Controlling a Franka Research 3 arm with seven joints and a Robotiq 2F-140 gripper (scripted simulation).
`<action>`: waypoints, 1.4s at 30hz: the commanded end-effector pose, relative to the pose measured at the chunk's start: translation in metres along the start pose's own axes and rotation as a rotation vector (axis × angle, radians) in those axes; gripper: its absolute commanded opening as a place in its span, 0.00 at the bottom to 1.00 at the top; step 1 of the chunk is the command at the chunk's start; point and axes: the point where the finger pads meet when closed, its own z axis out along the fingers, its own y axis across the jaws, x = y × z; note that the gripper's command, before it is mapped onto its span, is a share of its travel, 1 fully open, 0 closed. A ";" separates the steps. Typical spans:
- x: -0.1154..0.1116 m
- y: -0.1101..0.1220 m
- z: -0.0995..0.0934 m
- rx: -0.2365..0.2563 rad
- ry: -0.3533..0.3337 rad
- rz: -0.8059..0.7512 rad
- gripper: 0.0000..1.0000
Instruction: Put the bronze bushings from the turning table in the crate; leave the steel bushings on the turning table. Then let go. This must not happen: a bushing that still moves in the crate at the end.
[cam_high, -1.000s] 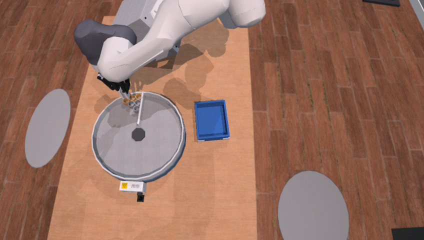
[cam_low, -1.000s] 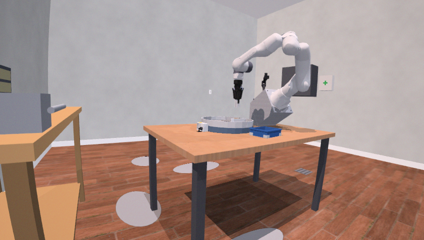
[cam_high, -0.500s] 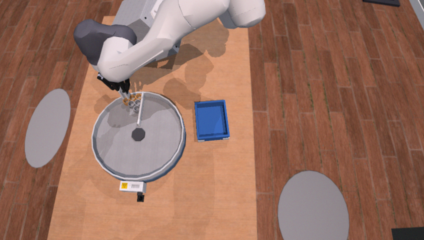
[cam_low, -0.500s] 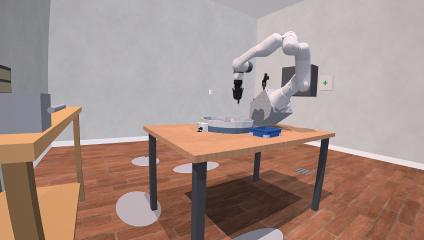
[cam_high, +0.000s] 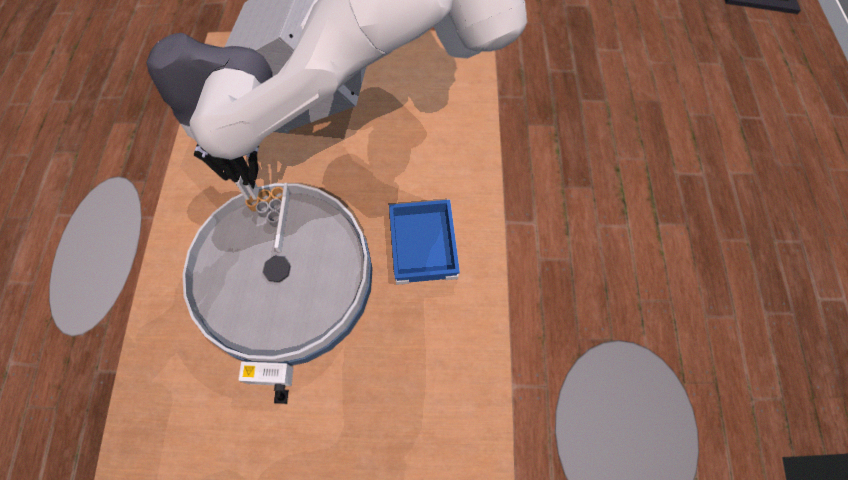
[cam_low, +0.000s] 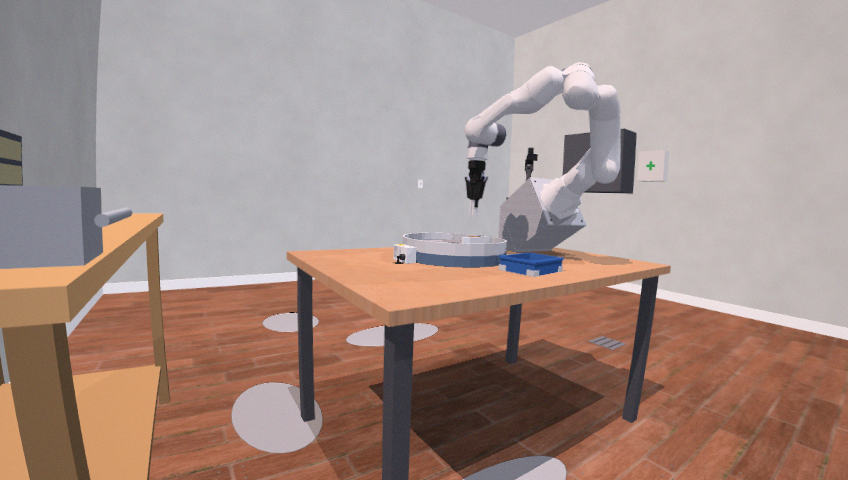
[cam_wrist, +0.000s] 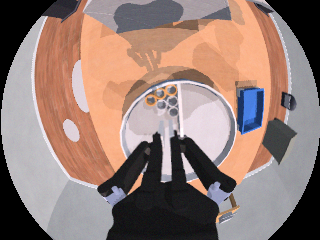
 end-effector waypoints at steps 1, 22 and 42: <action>0.006 -0.009 0.007 -0.005 -0.078 -0.073 0.06; 0.025 -0.033 0.033 -0.081 -0.360 -0.231 0.06; 0.041 -0.056 0.057 -0.139 -0.629 -0.377 0.06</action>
